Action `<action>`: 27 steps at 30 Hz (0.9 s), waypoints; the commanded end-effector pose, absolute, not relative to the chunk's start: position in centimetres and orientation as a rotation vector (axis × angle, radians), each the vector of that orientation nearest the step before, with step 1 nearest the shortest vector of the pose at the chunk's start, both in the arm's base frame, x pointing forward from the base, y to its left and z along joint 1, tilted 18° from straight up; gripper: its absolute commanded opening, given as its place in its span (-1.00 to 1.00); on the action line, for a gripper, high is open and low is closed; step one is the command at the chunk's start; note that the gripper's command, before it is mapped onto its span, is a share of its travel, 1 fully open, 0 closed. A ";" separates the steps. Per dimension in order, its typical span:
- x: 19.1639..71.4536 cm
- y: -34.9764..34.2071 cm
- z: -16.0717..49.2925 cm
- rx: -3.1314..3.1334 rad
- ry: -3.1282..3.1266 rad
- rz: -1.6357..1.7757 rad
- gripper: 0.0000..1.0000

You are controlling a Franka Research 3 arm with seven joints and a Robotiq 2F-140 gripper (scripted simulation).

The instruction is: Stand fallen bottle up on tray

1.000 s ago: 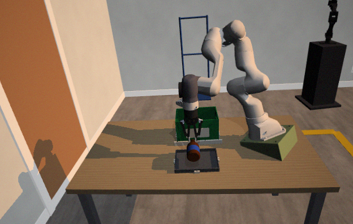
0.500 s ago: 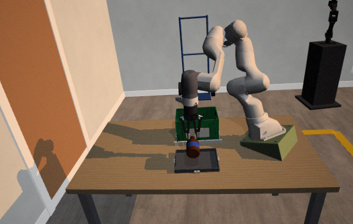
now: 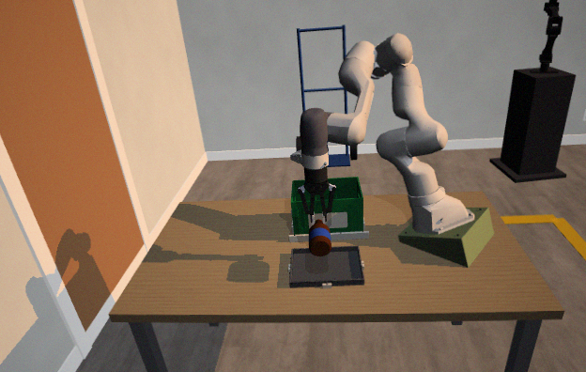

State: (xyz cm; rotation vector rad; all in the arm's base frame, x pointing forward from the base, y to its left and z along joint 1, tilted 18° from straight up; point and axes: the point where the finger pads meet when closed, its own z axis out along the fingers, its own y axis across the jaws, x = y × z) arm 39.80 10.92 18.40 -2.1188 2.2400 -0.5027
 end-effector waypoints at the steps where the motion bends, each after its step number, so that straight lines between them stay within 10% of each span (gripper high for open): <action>1: 39.5 11.1 19.2 -2.131 2.237 -0.502 -1.00; 27: 38.7 11.8 22.5 -2.131 2.237 -0.502 -1.00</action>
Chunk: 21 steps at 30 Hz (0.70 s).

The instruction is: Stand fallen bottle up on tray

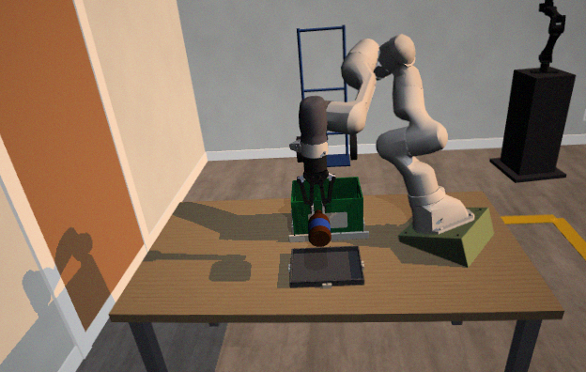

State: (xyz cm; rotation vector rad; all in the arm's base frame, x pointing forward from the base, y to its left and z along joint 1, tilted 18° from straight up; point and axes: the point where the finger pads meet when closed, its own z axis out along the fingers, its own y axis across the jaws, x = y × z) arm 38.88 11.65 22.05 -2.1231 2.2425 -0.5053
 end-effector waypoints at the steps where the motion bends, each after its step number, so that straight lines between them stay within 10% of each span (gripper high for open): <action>1: 38.7 11.8 22.6 -2.131 2.237 -0.502 -1.00; 21: 38.5 12.0 23.3 -2.131 2.237 -0.502 -1.00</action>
